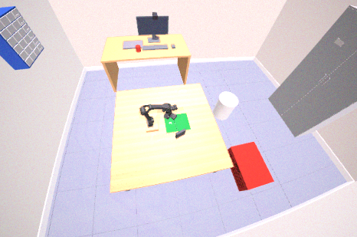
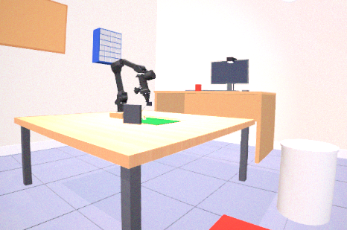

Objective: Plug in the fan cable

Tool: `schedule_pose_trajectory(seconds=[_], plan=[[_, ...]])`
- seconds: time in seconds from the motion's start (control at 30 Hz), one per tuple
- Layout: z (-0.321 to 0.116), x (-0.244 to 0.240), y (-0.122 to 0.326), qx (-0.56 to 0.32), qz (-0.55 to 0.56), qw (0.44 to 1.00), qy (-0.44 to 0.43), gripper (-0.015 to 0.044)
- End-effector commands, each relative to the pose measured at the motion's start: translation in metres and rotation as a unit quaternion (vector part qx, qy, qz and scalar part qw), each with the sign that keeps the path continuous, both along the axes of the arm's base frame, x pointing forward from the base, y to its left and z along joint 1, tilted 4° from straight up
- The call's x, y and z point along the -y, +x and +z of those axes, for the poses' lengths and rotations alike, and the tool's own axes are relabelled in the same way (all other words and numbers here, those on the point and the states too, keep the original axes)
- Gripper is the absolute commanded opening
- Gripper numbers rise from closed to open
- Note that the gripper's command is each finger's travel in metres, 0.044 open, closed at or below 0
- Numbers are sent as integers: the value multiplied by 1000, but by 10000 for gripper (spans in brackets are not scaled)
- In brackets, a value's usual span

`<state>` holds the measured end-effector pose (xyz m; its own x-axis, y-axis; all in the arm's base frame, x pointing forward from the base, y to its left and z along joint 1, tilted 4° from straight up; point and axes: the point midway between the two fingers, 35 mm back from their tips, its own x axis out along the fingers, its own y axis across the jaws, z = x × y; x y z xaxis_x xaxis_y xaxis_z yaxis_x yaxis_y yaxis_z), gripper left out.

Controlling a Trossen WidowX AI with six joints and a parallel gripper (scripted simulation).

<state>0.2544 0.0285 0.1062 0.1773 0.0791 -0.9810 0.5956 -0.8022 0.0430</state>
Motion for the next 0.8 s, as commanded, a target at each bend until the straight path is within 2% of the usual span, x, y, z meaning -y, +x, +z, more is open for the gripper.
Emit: schedule_pose_trajectory(seconds=[0.0, 0.37, 0.77], plan=[[5, 0, 2, 0, 22, 1000, -6, 0], [9, 3, 23, -11, 204, 978, -50, 0], [11, 7, 46, -28, 396, 914, -86, 0]])
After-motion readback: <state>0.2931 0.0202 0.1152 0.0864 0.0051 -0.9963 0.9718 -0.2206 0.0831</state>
